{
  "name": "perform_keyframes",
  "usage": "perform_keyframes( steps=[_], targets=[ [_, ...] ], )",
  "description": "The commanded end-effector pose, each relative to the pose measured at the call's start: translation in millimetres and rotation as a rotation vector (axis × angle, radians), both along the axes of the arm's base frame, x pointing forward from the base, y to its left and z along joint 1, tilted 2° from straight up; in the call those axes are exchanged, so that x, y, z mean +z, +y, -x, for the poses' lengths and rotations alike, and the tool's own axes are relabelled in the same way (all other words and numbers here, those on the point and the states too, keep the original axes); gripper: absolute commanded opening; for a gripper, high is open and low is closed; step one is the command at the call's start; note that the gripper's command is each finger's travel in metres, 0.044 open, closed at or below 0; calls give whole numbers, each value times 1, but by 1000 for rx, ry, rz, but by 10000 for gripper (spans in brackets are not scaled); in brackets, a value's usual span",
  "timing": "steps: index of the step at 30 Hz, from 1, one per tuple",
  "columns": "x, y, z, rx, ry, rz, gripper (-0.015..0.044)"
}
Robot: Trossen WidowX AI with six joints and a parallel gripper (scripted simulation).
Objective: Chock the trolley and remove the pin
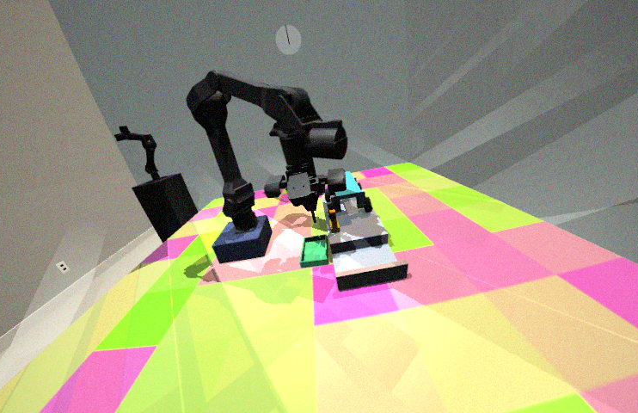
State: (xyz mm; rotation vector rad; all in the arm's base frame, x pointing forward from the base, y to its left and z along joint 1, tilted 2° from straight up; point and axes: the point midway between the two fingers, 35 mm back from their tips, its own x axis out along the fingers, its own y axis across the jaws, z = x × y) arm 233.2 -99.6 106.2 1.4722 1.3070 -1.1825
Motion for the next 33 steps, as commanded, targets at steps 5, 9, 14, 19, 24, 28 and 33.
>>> perform_keyframes(
  steps=[5,9,14,19,24,28,33],
  targets=[
    [1,2,2,-238,25,39,0],
    [1,2,2,-362,35,55,0],
    [1,3,2,-517,44,70,0],
    [1,4,3,-662,52,83,0],
    [1,5,2,-812,79,104,0],
    [1,6,2,-933,95,121,0],
    [1,7,2,-1086,111,141,0]
  ],
)
